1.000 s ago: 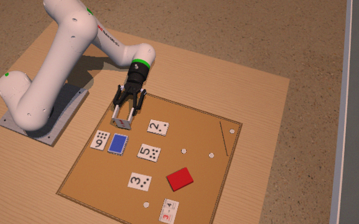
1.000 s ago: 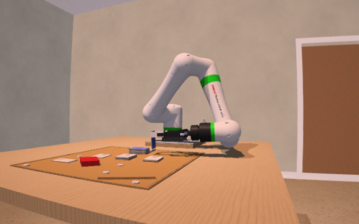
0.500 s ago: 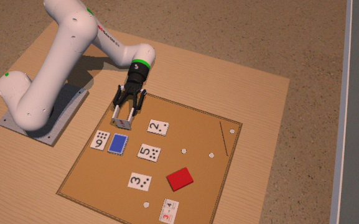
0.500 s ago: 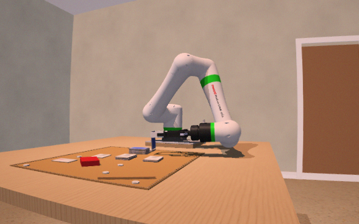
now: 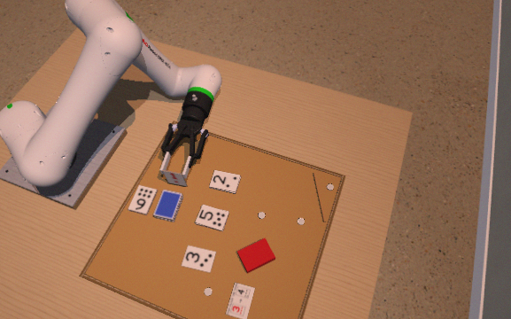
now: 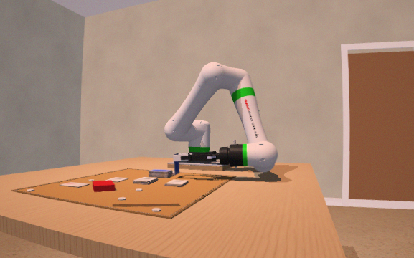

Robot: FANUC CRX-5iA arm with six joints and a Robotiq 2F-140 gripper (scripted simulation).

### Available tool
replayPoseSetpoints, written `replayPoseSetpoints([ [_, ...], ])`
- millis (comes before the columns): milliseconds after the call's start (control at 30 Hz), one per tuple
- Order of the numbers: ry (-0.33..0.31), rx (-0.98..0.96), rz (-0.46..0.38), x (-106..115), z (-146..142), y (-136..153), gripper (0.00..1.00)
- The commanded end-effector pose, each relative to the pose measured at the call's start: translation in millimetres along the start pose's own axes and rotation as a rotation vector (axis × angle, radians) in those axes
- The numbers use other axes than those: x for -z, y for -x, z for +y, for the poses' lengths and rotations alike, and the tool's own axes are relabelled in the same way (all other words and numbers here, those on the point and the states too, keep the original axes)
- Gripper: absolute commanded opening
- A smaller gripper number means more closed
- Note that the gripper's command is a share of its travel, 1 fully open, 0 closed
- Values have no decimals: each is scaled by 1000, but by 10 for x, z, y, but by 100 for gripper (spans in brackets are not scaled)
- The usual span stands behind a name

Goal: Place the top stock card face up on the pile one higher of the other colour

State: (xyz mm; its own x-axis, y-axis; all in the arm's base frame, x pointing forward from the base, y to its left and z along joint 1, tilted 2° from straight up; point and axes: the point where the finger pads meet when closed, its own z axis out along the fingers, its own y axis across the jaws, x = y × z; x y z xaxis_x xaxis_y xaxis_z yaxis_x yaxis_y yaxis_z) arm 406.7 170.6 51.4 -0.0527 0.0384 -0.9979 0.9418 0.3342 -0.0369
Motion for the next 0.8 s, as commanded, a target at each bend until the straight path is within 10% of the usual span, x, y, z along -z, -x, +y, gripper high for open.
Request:
replayPoseSetpoints([
  [0,0,0,0,-3,1,-16,42],
  [767,0,0,0,-27,0,-140,42],
])
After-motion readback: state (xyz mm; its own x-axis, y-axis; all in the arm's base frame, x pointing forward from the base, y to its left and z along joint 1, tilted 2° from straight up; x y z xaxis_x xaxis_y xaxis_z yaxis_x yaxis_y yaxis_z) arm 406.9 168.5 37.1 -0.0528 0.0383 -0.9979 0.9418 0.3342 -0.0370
